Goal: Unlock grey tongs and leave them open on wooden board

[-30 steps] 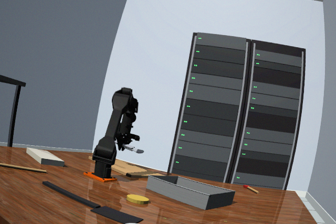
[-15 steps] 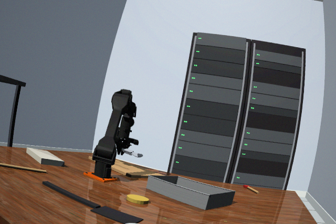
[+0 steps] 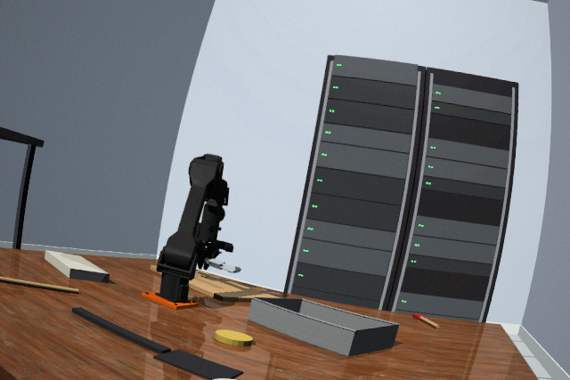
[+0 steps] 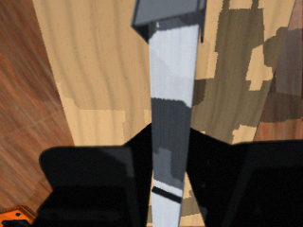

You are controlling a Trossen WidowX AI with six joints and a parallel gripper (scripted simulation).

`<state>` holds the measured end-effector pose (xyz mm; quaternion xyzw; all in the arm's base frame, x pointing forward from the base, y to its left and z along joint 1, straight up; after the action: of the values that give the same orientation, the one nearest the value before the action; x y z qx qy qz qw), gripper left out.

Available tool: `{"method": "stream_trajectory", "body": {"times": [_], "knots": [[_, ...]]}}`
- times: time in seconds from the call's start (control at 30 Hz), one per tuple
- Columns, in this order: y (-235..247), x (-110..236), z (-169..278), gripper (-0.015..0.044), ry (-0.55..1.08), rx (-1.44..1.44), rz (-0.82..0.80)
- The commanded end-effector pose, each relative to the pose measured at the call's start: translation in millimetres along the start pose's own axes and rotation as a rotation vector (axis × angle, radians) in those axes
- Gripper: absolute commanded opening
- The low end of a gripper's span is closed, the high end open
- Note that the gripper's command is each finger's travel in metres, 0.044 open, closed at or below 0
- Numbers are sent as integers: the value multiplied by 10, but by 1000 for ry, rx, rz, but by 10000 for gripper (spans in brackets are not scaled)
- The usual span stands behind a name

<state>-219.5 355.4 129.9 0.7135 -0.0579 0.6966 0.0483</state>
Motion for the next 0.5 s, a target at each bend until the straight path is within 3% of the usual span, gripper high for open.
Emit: {"method": "stream_trajectory", "body": {"times": [0.0,0.47], "knots": [[0,0,0,-124,0,0,0],[0,0,0,244,0,0,0]]}}
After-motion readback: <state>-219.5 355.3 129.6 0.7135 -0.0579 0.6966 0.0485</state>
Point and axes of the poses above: the point midway between the two fingers, 35 mm back from their tips, its own x axis back along the fingers, its own y axis across the jaws, z = x × y, the point moved 5 cm from there along x, back along the fingers
